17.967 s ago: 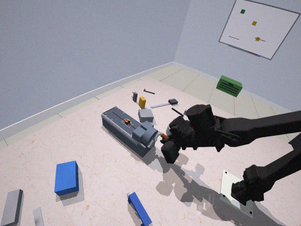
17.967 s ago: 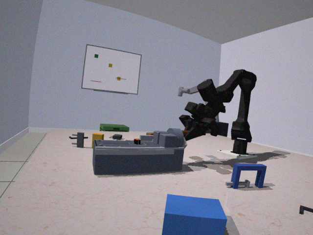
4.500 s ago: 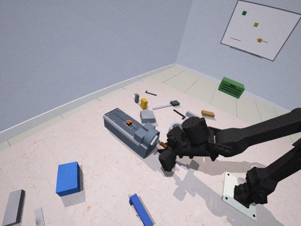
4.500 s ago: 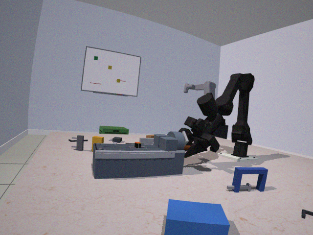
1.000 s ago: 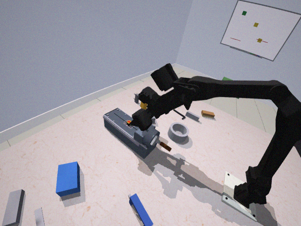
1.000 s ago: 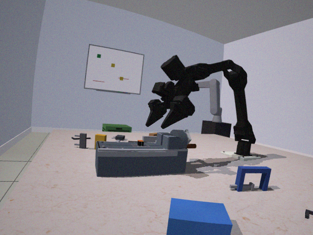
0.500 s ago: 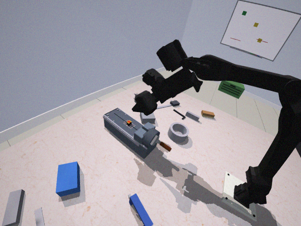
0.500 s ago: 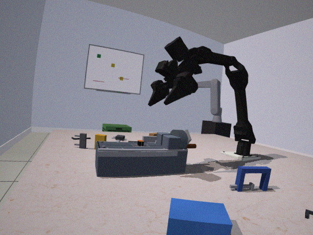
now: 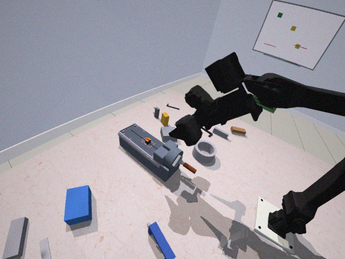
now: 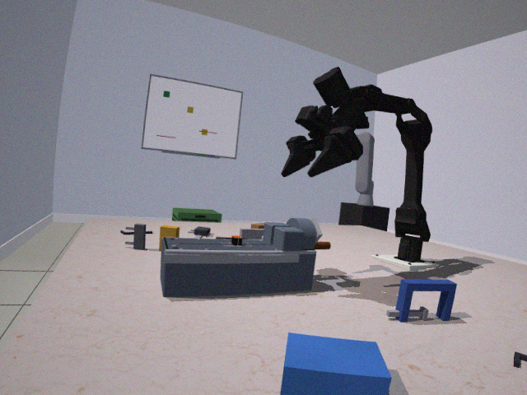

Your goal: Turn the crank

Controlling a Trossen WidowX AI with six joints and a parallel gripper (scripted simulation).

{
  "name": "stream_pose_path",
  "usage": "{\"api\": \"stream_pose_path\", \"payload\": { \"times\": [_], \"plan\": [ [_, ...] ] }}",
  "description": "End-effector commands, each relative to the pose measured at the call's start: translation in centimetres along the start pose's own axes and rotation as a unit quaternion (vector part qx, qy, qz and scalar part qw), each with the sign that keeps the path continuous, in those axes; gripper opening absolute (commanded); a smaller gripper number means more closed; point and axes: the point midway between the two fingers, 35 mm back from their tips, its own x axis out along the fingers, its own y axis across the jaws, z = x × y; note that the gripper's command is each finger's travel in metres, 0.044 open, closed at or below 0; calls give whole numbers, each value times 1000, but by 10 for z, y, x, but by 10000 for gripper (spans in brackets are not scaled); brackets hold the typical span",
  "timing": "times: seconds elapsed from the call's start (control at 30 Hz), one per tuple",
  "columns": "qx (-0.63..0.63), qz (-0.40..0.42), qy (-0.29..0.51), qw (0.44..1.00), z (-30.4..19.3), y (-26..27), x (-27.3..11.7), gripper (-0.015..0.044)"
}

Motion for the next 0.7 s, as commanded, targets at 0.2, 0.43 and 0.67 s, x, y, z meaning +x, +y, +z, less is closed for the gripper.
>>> {"api": "stream_pose_path", "payload": {
  "times": [0.2,0.43,0.67],
  "plan": [
    [11,-26,-17,999,-35,-2,-24,440],
    [16,-36,-24,999,-52,-4,-30,440],
    [16,-37,-24,999,-69,-4,-7,440]
  ]
}}
